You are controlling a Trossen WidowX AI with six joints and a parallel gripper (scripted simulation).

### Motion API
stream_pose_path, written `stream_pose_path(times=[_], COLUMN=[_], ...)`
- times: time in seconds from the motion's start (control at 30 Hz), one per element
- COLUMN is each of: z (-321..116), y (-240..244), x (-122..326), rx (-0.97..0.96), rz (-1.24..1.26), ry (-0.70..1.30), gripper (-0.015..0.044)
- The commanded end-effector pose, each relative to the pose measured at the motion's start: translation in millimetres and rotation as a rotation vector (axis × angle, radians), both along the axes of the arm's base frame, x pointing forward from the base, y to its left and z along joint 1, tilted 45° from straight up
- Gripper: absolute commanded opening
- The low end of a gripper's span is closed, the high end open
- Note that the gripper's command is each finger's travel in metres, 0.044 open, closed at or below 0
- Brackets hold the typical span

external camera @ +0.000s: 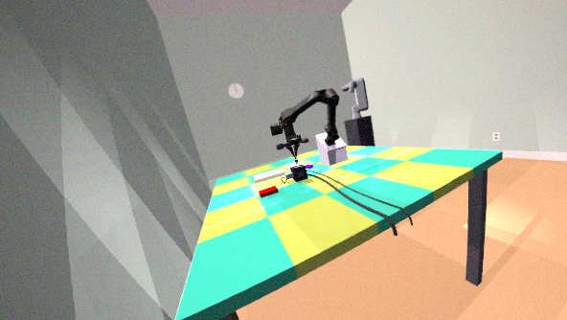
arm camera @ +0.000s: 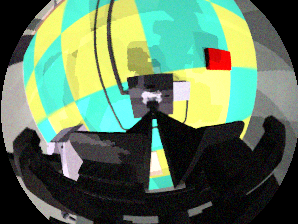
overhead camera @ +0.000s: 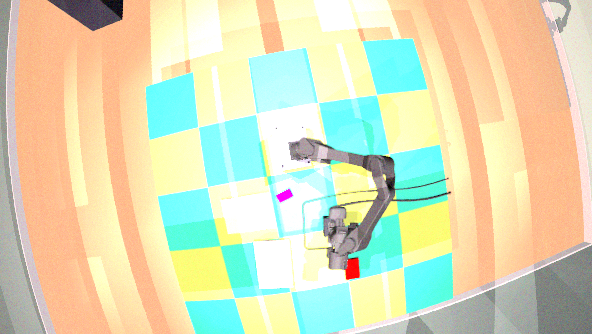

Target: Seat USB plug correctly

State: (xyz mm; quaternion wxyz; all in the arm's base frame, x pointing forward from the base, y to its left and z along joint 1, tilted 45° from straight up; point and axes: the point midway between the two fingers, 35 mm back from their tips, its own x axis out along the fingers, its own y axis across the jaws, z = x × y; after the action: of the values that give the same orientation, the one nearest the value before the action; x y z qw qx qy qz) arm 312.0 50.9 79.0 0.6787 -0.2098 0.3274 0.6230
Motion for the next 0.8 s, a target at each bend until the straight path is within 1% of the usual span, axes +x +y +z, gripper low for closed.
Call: stream_pose_path(times=[0.0,0.3,0.77], z=[2.9,2.6,2.0], y=[-3.8,-3.0,-2.2], x=[1.7,0.8,0.3], rx=[-0.007,-0.002,0.004], rz=[0.000,-0.030,-0.287], ry=[-0.008,0.025,0.286], gripper=[0.0000,0.0000,0.0000])
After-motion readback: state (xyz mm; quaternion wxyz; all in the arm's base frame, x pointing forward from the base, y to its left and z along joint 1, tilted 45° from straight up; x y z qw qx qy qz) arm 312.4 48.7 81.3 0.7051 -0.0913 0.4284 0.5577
